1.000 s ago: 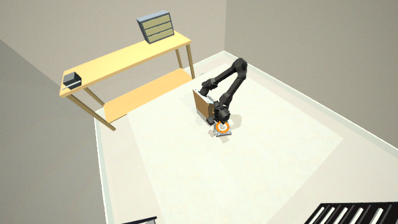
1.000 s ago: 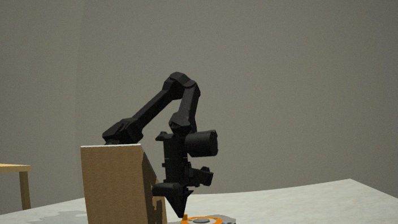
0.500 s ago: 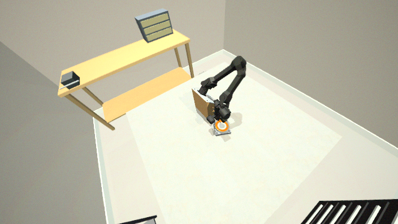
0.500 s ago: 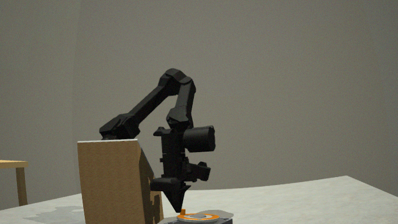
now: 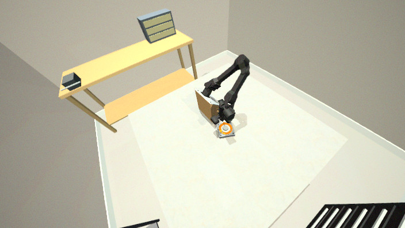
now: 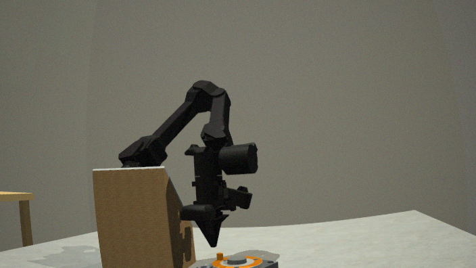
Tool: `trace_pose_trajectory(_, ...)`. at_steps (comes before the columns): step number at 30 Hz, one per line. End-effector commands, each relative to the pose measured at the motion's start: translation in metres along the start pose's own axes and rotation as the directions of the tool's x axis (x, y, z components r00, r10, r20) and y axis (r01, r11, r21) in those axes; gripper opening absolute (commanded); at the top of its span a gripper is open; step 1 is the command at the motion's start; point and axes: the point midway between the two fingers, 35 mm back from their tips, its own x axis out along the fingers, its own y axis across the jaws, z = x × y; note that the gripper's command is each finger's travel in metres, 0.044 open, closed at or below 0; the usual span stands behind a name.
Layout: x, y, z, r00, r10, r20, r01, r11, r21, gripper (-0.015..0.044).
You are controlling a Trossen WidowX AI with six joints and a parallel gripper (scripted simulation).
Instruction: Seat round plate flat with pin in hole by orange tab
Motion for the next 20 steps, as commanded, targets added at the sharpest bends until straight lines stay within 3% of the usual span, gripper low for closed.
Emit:
trace_pose_trajectory(1, -0.017, 0.0, 0.002, 1.0, -0.005, 0.008, 0.005, 1.0, -0.011, 0.0)
trace_pose_trajectory(6, -0.031, -0.001, 0.0, 1.0, -0.003, 0.007, 0.003, 1.0, -0.011, 0.0)
trace_pose_trajectory(20, -0.023, -0.001, 0.0, 1.0, 0.0, 0.007, 0.0, 1.0, -0.001, 0.0)
